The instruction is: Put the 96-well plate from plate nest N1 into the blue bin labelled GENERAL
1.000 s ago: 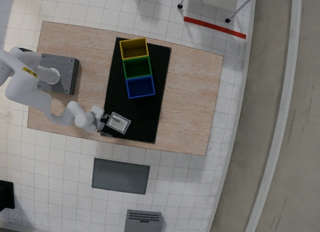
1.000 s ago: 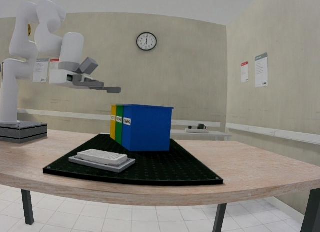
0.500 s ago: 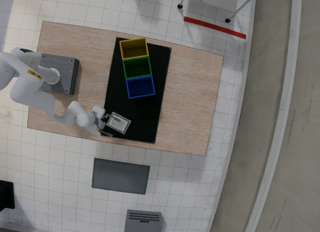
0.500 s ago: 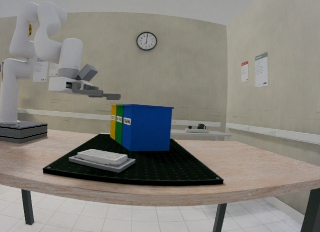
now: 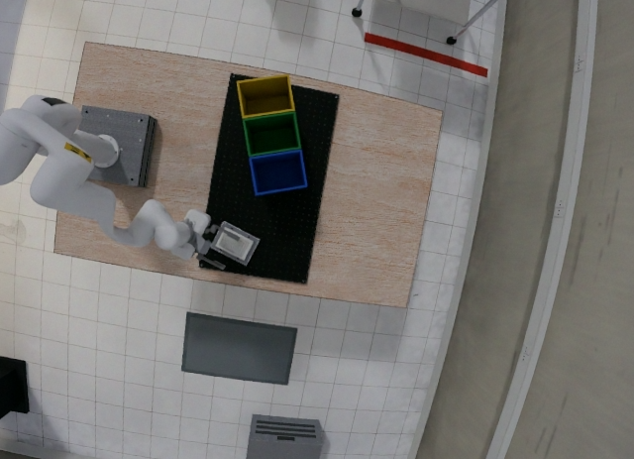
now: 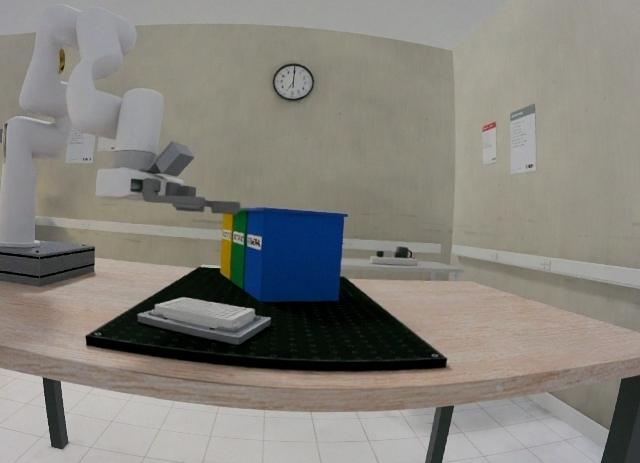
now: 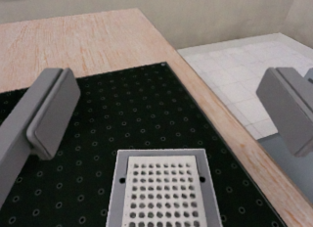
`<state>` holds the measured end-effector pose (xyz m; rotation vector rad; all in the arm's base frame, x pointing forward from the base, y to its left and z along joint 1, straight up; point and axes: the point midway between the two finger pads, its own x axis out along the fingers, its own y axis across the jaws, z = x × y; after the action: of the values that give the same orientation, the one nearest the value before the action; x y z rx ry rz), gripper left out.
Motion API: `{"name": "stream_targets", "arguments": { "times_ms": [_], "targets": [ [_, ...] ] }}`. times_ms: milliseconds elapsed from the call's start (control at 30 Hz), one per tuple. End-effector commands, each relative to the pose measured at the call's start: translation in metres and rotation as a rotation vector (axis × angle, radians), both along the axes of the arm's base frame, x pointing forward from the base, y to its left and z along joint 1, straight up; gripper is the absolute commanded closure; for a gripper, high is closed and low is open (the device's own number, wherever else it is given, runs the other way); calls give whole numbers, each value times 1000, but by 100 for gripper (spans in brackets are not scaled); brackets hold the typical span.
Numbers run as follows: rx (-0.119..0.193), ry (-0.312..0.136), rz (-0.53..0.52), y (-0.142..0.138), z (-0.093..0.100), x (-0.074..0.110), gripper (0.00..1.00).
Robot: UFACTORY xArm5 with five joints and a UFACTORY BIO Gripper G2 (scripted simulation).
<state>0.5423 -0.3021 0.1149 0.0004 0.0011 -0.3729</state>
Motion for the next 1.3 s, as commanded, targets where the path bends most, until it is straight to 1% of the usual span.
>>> {"name": "stream_targets", "arguments": {
  "times_ms": [0,1267],
  "targets": [
    [-8,1,0,0,-5,1,63],
    [-7,1,0,-1,-62,0,63]
  ]
}}
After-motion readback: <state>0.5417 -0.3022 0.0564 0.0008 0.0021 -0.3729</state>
